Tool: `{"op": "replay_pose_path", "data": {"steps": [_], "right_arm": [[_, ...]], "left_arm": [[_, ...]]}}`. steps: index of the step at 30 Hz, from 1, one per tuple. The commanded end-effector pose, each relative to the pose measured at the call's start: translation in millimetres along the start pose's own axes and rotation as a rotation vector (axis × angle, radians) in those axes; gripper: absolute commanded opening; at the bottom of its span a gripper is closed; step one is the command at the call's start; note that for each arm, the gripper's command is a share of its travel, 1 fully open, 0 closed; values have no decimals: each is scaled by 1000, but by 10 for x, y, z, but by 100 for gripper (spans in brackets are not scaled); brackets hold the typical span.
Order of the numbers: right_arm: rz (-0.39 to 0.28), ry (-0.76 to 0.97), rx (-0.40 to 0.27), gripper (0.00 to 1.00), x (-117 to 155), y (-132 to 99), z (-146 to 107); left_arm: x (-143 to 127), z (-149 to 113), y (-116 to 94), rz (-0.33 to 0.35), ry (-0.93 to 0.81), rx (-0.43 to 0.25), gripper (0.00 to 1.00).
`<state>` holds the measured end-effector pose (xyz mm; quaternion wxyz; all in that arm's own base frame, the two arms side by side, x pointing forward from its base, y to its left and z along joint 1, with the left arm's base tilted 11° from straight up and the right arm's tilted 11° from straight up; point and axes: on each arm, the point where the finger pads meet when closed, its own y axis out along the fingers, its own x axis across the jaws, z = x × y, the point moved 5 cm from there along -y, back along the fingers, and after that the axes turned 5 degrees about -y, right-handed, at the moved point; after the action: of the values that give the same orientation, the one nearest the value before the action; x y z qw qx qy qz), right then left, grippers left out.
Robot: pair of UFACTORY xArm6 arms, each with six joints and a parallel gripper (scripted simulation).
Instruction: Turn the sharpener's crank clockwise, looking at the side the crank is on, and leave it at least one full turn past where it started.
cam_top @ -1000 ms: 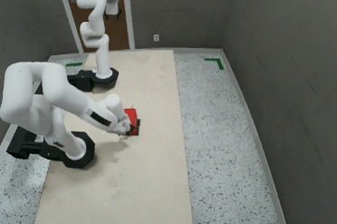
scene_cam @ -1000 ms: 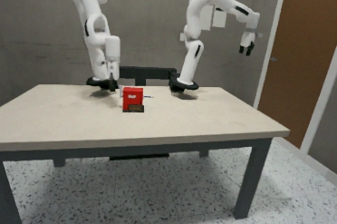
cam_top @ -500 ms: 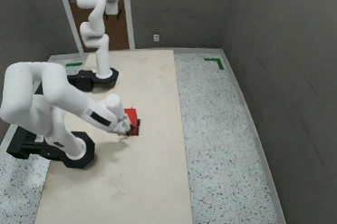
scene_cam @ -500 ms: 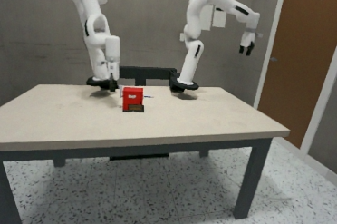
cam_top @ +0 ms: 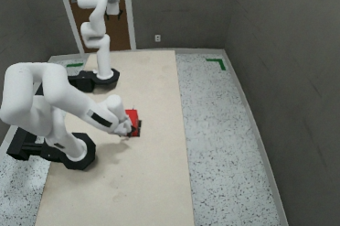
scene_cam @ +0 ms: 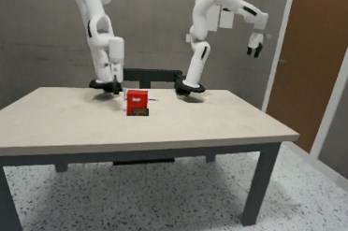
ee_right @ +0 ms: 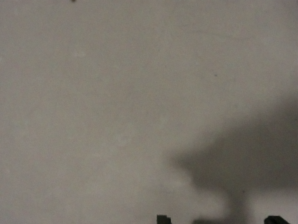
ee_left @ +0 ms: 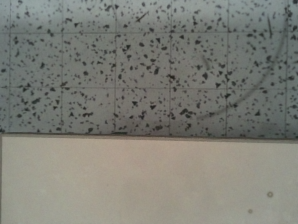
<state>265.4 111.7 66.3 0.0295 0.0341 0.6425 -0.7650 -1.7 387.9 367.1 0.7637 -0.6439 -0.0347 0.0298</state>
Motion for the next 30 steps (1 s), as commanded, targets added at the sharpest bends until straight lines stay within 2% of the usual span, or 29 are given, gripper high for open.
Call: {"op": "replay_pose_path", "data": {"steps": [1, 14, 30], "right_arm": [[2, 0, -1, 55, -9, -6, -4], [2, 0, -1, 55, -9, -57, -4], [2, 0, -1, 55, -9, -398, -4]], "left_arm": [[0, 7, -15, 0, 0, 4, 100], [0, 7, -15, 0, 0, 4, 100], [0, 7, -15, 0, 0, 4, 100]]}}
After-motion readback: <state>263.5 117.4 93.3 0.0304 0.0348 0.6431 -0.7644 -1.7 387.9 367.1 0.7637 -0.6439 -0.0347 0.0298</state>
